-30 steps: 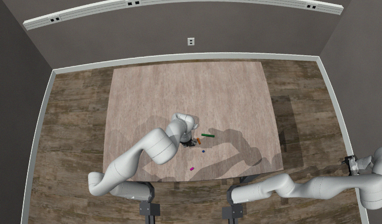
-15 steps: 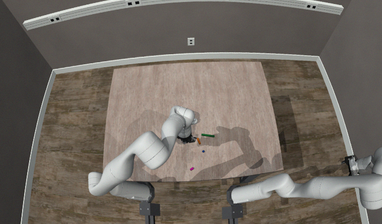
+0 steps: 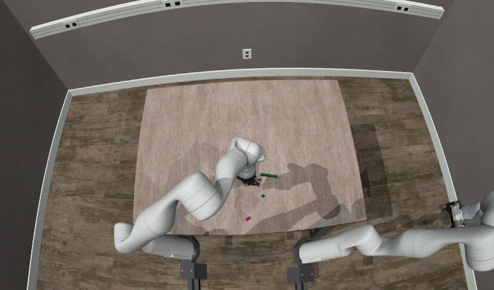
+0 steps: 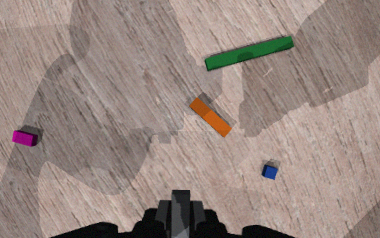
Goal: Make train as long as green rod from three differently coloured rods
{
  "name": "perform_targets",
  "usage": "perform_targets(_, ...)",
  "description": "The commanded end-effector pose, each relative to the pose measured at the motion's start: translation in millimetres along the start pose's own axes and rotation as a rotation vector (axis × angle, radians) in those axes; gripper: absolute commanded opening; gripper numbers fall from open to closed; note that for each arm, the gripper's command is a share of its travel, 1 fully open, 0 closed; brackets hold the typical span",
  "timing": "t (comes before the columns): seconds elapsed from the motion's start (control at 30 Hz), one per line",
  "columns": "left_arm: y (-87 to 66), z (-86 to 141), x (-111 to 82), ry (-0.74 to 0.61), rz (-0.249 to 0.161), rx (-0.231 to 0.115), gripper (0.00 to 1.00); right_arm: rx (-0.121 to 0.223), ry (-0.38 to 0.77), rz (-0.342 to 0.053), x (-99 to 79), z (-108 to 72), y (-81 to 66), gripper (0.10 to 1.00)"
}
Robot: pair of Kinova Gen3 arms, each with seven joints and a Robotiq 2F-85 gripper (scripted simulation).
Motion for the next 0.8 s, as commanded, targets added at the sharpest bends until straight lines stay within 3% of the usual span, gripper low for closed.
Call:
perform_targets(0.0, -0.7, 37, -21.9, 0.129, -0.001, 0.000, 0.140, 0.001, 0.000, -0.001, 0.3, 0.0, -0.5, 1.000)
perform_targets(0.07, -0.7, 37, -21.9, 0.129, -0.001, 0.000, 0.140, 0.001, 0.000, -0.001, 0.3, 0.0, -0.5, 1.000)
perform_targets(0.17, -0.8, 65, -34.8, 0.227, -0.001, 0.000, 0.140, 0.001, 0.000, -0.001, 0.3, 0.0, -0.5, 1.000)
perform_targets(0.27, -1.0, 79, -40.1, 0.273, -0.001, -0.001, 0.140, 0.001, 0.000, -0.001, 0.3, 0.0, -0.5, 1.000)
perform_targets(0.77, -1.0, 81, -40.6, 0.278, -0.001, -0.001, 0.140, 0.001, 0.000, -0.001, 0.3, 0.0, -0.5, 1.000)
Point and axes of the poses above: on each arm, the point where the finger pads meet when closed, its own y axis out along the fingers, its own z axis across the jaws, x = y × z, the point moved 3 cm from there along -y, back along the fingers, and after that the axes turned 7 degrees about y, right-handed, at the moved point
